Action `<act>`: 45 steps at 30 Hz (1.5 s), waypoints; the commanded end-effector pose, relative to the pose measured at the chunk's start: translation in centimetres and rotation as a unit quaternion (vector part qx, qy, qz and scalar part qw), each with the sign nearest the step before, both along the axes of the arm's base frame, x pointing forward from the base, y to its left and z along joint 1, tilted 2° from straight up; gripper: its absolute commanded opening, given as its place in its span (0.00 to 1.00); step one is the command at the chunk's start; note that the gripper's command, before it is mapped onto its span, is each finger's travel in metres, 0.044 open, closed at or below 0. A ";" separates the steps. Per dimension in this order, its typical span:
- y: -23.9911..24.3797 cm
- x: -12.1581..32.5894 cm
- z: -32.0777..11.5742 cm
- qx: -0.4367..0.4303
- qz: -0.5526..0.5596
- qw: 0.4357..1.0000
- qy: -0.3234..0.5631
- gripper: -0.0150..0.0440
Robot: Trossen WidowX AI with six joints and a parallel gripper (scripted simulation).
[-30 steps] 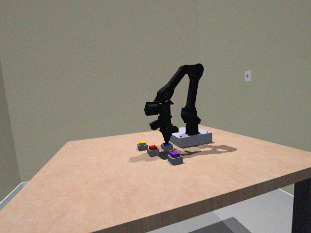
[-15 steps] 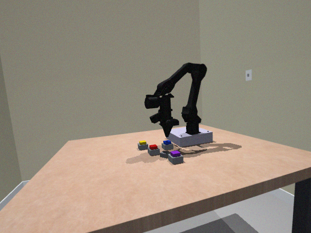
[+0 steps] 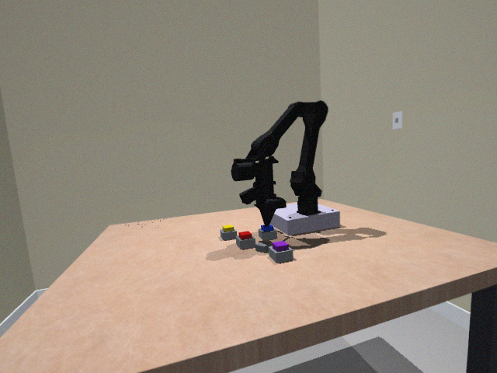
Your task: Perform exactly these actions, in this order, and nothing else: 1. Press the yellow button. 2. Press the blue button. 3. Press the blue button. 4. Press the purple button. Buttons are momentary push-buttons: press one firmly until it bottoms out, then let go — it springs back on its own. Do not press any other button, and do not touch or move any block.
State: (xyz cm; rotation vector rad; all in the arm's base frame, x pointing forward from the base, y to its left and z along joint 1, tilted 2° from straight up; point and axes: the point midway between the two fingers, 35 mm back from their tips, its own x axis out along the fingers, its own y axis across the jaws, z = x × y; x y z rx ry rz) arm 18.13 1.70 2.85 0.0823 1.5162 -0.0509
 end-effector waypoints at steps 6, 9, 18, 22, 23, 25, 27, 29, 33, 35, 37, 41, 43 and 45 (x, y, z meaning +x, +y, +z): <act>-0.1 -0.1 -1.0 -0.003 -0.003 1.000 0.002 0.29; -0.1 -0.1 -1.0 -0.003 -0.003 1.000 0.002 0.29; -0.1 -0.1 -1.0 -0.003 -0.003 1.000 0.002 0.29; 0.0 0.0 -0.7 0.000 0.000 1.000 0.000 0.29; 0.0 0.0 0.1 -0.001 -0.001 1.000 0.000 0.29; -0.1 -0.2 2.2 -0.003 -0.002 1.000 0.001 0.29; -0.1 -0.3 2.5 -0.003 -0.003 1.000 0.002 0.29; -0.1 -0.3 2.7 -0.003 -0.003 1.000 0.002 0.29; -0.2 -0.3 6.8 -0.003 -0.003 1.000 0.001 0.29; -0.2 -0.5 8.4 -0.003 -0.003 1.000 0.002 0.29; -0.2 -0.6 8.6 -0.003 -0.003 1.000 0.002 0.29; 1.1 0.4 8.9 -0.002 -0.002 1.000 0.001 0.29; 3.2 1.7 9.3 -0.001 -0.002 1.000 0.001 0.29; 5.6 2.7 9.5 0.000 -0.002 1.000 0.001 0.29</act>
